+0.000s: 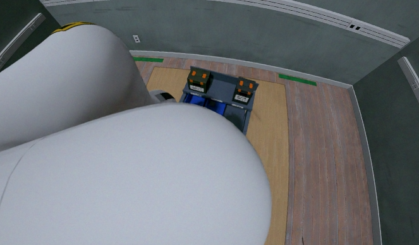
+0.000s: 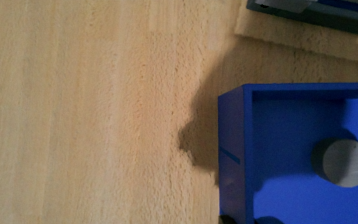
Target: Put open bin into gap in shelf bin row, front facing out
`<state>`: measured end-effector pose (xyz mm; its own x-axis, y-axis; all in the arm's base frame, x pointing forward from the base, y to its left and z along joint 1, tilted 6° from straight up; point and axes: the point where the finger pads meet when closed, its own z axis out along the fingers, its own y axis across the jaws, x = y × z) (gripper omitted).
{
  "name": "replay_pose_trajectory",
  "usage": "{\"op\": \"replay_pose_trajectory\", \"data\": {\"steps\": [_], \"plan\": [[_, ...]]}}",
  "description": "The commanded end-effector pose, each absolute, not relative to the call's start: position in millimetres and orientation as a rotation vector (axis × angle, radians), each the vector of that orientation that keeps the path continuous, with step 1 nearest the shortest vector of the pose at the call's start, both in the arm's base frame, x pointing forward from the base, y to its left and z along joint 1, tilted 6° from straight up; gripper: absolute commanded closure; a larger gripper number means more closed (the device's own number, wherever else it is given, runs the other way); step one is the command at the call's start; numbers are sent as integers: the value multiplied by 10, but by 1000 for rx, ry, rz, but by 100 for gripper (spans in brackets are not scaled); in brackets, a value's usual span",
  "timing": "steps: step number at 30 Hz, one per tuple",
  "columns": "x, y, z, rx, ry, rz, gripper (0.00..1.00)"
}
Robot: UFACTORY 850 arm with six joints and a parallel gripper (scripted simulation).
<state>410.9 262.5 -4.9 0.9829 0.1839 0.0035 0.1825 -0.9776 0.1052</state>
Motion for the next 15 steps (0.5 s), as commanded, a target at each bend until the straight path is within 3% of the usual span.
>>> {"op": "replay_pose_trajectory", "data": {"steps": [1,15], "plan": [[4119,2642,40,3025,280,24,100],[4117,2646,78,3025,280,24,100]]}}
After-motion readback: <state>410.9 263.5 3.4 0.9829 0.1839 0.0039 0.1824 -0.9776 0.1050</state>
